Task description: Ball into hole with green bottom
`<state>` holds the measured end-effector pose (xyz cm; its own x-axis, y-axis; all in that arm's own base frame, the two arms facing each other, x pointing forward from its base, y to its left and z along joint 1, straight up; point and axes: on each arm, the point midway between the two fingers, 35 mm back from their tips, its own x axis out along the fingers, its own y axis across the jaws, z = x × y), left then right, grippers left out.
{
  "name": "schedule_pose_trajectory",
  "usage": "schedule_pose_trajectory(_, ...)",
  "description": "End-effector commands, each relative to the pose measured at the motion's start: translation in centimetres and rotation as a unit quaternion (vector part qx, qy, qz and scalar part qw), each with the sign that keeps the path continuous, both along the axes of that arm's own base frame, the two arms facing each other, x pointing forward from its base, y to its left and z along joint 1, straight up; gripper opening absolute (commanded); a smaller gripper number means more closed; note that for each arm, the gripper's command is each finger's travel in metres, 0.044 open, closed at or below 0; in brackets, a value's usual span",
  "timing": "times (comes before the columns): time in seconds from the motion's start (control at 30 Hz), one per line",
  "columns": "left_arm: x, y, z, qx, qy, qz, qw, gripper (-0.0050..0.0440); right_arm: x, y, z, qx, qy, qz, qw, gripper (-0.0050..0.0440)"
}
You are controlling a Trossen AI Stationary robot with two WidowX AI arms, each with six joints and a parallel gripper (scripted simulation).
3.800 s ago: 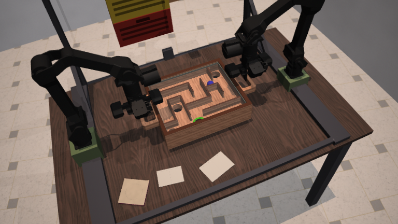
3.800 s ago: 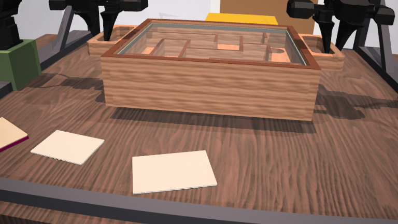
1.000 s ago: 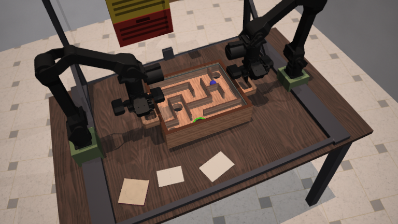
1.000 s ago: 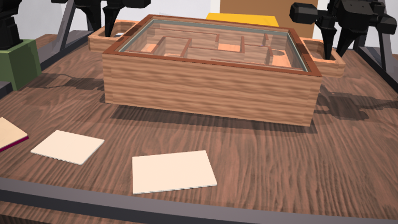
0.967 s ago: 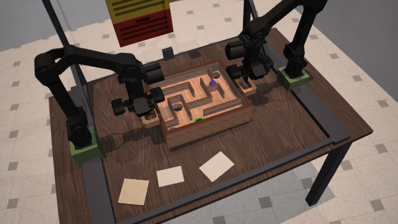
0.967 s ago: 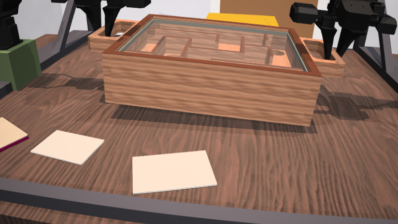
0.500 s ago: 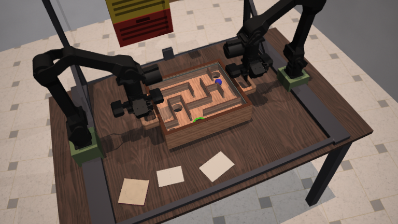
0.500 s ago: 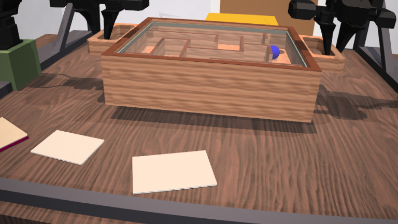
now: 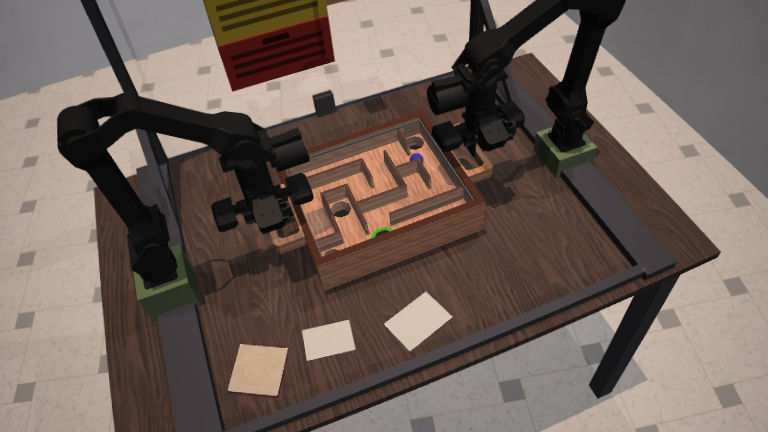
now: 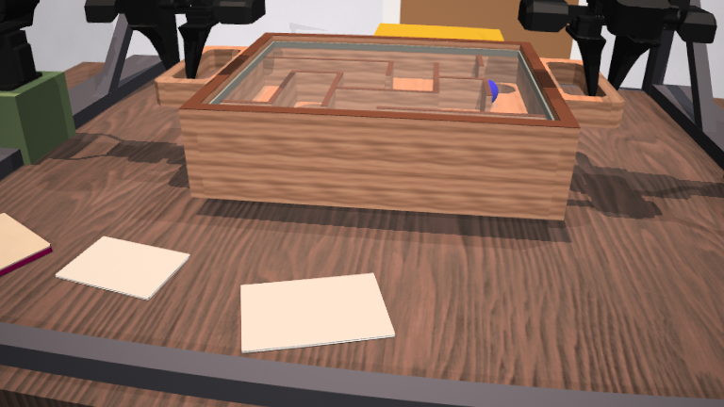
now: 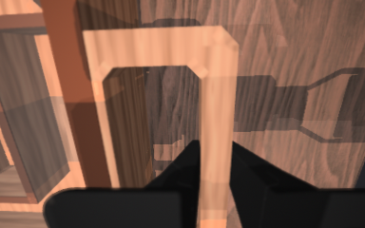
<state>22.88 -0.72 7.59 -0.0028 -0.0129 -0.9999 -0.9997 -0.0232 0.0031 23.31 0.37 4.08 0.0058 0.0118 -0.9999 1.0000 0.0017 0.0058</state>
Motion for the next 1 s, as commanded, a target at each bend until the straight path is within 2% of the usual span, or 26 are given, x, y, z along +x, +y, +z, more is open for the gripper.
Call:
schedule_pose_trajectory(0.0, -0.8, -0.1, -0.3, -0.005, -0.024, -0.003, 1.000, -0.0050, 1.5, 0.0, 1.9, 0.004, -0.006, 0.001, 1.000, -0.0050)
schedule_pose_trajectory(0.07, -0.7, -0.2, -0.4, 0.010, -0.034, 0.001, 0.999, -0.0050, 1.5, 0.2, 2.2, -0.009, 0.001, 0.000, 1.000, -0.0050)
schedule_pose_trajectory(0.23, -0.9, -0.1, -1.4, 0.002, -0.051, 0.001, 0.999, -0.0050, 1.7, 0.0, 3.1, 0.002, 0.022, 0.001, 1.000, -0.0050)
schedule_pose_trajectory(0.3, -0.1, -0.1, -0.2, 0.001, -0.051, 0.001, 0.999, -0.0050, 1.3, 0.1, 2.7, 0.001, 0.008, 0.001, 1.000, -0.0050)
schedule_pose_trajectory(0.5, 0.1, 0.0, -0.1, -0.004, -0.053, -0.001, 0.999, -0.0050, 1.5, 0.0, 2.8, 0.004, 0.006, 0.001, 1.000, -0.0050)
schedule_pose_trajectory(0.63, 0.2, 0.2, -0.2, -0.018, -0.035, -0.002, 0.999, -0.0050, 0.8, -0.2, 1.9, 0.018, 0.005, 0.002, 1.000, -0.0050)
schedule_pose_trajectory(0.93, 0.7, 0.0, 1.6, -0.003, 0.005, 0.000, 1.000, -0.0050, 0.3, 0.0, 0.1, 0.004, -0.034, 0.000, 0.999, -0.0050)
schedule_pose_trajectory(0.97, 0.4, 0.0, 1.3, -0.005, -0.002, 0.000, 1.000, -0.0050, 0.6, 0.0, 0.7, 0.006, -0.032, 0.000, 0.999, -0.0050)
